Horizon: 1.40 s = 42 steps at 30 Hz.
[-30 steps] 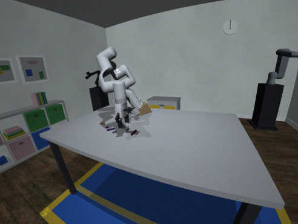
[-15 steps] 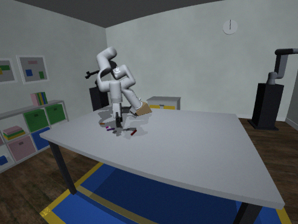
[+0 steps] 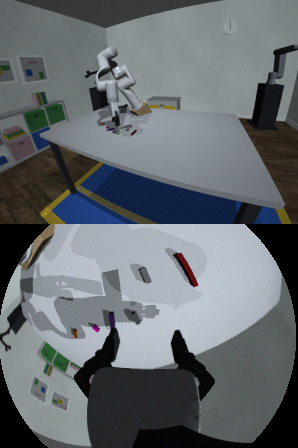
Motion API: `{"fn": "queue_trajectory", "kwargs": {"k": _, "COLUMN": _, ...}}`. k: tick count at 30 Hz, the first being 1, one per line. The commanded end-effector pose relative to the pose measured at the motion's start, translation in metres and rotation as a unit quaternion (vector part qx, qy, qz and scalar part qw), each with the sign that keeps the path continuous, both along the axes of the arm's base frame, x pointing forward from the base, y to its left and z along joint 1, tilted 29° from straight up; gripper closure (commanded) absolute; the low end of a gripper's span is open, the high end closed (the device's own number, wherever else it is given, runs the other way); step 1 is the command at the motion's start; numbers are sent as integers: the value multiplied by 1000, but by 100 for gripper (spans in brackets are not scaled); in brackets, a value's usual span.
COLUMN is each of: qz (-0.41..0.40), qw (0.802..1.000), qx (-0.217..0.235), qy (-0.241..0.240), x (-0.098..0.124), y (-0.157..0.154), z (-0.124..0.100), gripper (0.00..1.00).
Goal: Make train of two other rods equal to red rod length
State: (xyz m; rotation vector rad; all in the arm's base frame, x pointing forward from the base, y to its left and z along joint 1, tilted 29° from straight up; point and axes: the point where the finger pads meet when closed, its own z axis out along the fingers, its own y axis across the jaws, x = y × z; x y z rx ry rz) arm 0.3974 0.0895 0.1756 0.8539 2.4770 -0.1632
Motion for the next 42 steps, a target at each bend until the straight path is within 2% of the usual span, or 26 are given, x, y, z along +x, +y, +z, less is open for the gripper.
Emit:
{"fn": "queue_trajectory", "kwargs": {"k": 1, "qz": 74, "qw": 997, "qx": -25, "qy": 28, "x": -1, "y": -11, "z": 5, "gripper": 0}}
{"fn": "queue_trajectory", "kwargs": {"k": 3, "qz": 74, "qw": 997, "qx": -25, "qy": 28, "x": -1, "y": -11, "z": 5, "gripper": 0}}
{"fn": "queue_trajectory", "kwargs": {"k": 9, "qz": 157, "qw": 984, "qx": -67, "qy": 52, "x": -4, "y": -25, "z": 9, "gripper": 0}}
{"fn": "queue_trajectory", "kwargs": {"k": 15, "qz": 172, "qw": 981, "qx": -74, "qy": 56, "x": -4, "y": -27, "z": 10, "gripper": 0}}
{"fn": "queue_trajectory", "kwargs": {"k": 16, "qz": 172, "qw": 981, "qx": -74, "qy": 56, "x": -4, "y": -27, "z": 10, "gripper": 76}}
{"fn": "queue_trajectory", "kwargs": {"k": 42, "qz": 172, "qw": 981, "qx": -74, "qy": 56, "x": -4, "y": -27, "z": 10, "gripper": 76}}
